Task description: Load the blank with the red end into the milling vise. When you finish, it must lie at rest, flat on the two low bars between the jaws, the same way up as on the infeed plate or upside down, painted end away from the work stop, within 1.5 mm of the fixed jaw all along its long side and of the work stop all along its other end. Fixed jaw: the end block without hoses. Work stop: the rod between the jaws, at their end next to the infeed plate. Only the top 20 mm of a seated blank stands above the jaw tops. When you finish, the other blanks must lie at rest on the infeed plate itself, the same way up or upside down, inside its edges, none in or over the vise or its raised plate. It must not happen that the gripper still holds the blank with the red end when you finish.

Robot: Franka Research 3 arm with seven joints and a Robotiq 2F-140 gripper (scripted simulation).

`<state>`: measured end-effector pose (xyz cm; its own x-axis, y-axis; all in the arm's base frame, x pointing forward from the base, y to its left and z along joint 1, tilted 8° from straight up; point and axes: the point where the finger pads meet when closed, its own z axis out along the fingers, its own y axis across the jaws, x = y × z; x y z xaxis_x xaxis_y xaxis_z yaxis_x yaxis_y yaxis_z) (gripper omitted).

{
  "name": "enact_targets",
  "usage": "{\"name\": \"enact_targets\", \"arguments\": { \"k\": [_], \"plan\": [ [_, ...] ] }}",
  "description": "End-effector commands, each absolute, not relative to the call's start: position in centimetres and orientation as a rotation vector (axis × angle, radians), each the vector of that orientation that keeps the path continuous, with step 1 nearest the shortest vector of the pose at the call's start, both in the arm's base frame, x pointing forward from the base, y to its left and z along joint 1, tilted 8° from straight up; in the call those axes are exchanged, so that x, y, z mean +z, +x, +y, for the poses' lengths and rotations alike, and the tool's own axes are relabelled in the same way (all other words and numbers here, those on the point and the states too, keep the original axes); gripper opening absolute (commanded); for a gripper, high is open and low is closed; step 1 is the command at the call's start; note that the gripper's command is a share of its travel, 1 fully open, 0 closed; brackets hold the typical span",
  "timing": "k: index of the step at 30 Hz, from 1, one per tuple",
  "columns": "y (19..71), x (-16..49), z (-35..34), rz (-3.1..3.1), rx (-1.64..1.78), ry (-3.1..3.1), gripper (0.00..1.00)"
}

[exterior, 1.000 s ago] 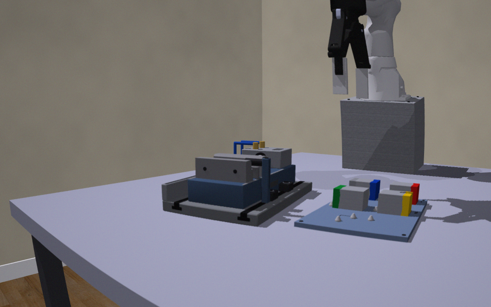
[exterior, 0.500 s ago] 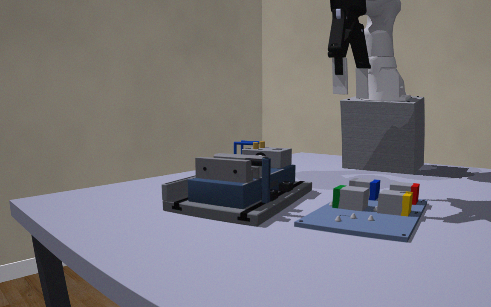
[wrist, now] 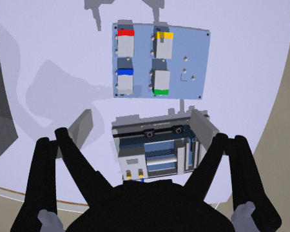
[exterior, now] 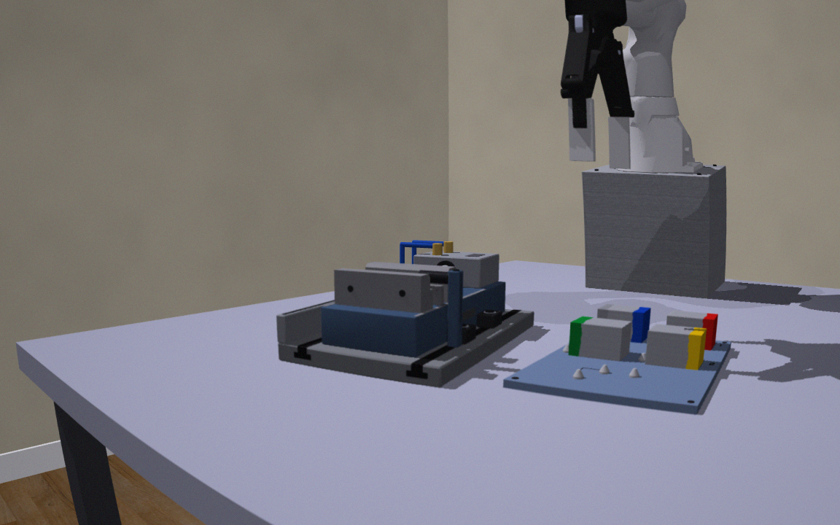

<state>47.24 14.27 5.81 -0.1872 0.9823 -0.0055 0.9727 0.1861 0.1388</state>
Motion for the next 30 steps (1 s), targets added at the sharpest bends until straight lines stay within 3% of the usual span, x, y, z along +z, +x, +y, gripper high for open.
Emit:
{"name": "enact_targets", "arguments": {
  "k": [1,21,26,30],
  "plan": [
    [47.2,5.8,14.3,2.346,0.158,1.94,1.0],
    [47.2,5.8,14.3,2.346,0.158,1.94,1.0],
    [48.0,-0.1,14.6,2.341,0.158,1.946,1.0],
    [48.0,-0.1,14.6,2.341,0.158,1.946,1.0]
  ]
}}
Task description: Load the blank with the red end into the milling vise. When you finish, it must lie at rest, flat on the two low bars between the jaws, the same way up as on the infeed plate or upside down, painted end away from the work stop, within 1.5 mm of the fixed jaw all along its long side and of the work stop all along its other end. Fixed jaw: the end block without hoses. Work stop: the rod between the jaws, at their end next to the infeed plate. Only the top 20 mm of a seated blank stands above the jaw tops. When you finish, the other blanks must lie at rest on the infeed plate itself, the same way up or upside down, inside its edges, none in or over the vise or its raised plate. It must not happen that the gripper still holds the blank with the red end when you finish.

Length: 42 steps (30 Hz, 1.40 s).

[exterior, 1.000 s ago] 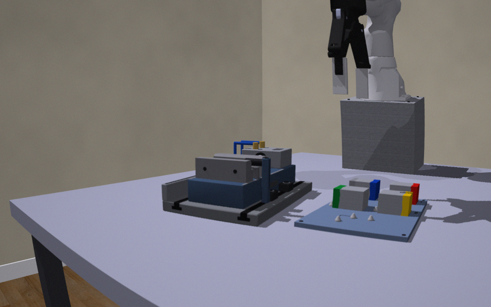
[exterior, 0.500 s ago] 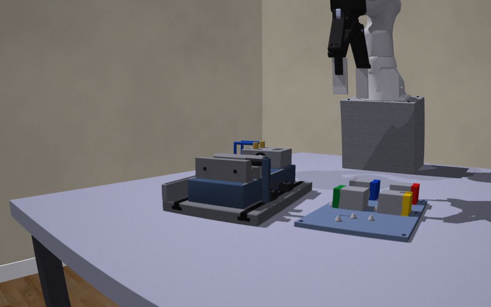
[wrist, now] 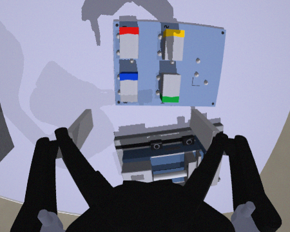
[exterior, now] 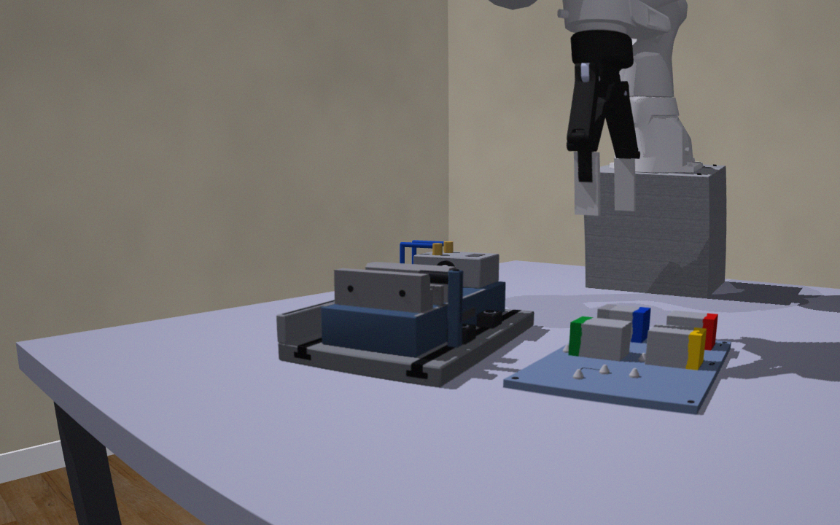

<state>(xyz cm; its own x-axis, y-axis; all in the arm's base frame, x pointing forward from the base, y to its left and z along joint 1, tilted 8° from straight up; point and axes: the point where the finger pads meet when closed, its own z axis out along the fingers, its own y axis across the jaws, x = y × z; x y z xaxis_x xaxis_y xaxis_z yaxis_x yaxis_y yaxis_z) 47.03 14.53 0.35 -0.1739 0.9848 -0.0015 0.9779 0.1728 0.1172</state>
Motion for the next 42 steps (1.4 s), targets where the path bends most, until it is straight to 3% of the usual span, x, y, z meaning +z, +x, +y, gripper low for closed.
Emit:
{"name": "enact_targets", "arguments": {
  "k": [1,42],
  "plan": [
    [48.0,-0.1,14.6,2.341,0.158,1.946,1.0],
    [49.2,-0.2,12.8,2.341,0.158,1.946,1.0]
  ]
}}
